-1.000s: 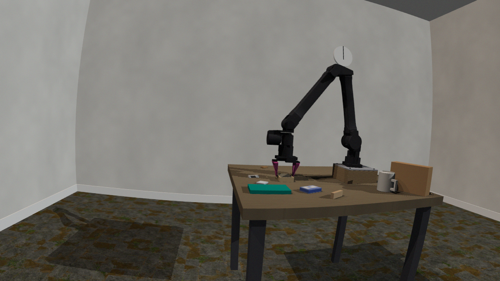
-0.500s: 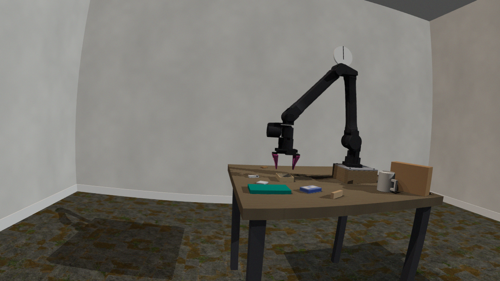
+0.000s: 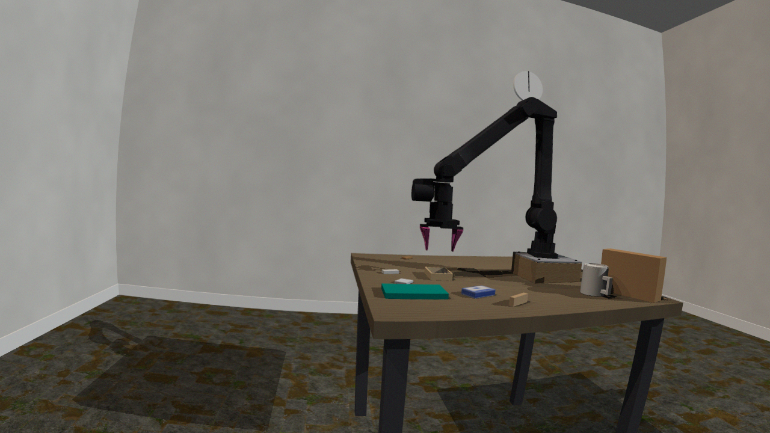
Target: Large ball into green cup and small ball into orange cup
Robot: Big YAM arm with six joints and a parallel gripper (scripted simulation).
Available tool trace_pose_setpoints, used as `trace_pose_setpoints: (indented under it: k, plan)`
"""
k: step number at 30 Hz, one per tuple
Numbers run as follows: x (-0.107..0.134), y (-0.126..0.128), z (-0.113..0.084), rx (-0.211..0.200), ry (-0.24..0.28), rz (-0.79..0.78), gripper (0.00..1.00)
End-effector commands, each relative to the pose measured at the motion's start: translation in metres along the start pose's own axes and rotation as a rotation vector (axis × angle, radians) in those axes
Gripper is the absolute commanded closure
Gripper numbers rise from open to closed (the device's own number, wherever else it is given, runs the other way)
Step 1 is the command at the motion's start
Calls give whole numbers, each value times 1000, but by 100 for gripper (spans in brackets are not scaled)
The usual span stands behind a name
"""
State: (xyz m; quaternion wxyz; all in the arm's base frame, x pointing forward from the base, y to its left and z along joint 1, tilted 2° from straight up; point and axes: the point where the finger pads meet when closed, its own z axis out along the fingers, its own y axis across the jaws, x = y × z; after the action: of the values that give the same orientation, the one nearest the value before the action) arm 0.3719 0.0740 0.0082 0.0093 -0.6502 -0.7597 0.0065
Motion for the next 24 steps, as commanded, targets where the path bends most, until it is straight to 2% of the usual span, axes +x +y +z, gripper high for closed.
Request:
trace_pose_setpoints:
  k: [1,2,4,24]
  plan:
    - [1,13,-17,-32,-1,-7,14]
    - [1,12,-10,-12,-2,-7,14]
    - [1,12,-9,-9,-2,-7,14]
    - [1,13,-11,-15,-2,-7,14]
